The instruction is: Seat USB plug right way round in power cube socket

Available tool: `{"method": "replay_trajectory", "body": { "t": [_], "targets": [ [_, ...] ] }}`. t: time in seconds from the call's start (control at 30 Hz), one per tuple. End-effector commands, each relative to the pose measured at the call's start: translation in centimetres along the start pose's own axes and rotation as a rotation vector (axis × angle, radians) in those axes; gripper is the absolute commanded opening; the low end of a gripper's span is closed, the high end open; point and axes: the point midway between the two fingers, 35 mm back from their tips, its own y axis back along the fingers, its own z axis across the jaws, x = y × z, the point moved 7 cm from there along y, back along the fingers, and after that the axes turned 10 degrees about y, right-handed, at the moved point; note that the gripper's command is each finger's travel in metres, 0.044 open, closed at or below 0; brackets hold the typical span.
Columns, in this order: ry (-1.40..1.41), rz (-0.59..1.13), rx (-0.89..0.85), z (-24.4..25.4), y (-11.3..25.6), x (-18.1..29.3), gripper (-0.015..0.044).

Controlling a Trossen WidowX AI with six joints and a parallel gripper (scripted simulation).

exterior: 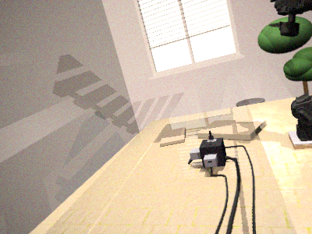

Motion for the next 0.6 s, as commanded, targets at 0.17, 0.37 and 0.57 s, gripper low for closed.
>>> {"method": "replay_trajectory", "body": {
  "t": [0.17,0.37,0.57],
  "targets": [
    [-0.177,-0.042,-0.156,1.0,-4.2,-3.9,0.044],
    [-0.36,-0.101,-0.389,3.2,-8.5,-9.5,0.044],
    [-0.703,0.009,-0.677,6.4,-11.6,-14.9,0.044]
  ]
}}
